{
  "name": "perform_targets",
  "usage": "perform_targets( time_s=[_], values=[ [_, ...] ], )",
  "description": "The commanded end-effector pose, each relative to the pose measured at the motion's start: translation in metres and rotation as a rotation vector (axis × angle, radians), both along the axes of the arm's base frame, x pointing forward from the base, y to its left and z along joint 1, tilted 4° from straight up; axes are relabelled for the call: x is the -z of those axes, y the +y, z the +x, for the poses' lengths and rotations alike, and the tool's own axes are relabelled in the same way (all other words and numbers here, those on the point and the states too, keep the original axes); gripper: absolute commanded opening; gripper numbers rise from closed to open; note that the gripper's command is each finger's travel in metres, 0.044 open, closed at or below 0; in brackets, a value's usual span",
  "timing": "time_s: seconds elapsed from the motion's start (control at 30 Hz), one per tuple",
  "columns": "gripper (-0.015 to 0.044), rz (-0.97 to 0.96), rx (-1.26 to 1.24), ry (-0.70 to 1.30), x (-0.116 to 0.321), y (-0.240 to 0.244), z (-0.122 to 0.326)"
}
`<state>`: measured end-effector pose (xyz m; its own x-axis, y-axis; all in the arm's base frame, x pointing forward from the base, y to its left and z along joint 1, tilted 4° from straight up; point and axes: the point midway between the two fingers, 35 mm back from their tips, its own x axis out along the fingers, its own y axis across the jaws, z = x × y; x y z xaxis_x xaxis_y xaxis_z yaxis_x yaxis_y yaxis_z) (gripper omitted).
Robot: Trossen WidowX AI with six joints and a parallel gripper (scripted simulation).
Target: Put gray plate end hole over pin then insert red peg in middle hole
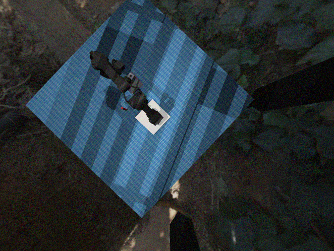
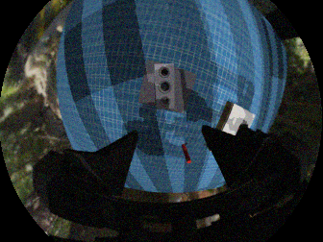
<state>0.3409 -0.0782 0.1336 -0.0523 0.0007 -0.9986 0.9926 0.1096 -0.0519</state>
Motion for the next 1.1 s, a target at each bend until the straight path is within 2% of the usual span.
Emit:
perform_targets(
  time_s=[0.0, 0.23, 0.47, 0.6, 1.07],
  values=[
    [0.044, 0.009, -0.072, -0.017, -0.006, 0.068, -0.017],
    [0.044, 0.022, -0.169, -0.01, -0.001, 0.15, -0.072],
    [0.044, 0.022, -0.171, -0.01, -0.001, 0.15, -0.077],
    [0.044, 0.022, -0.171, -0.01, 0.025, 0.15, -0.078],
    [0.044, 0.022, -0.171, -0.009, 0.046, 0.15, -0.08]
  ],
)
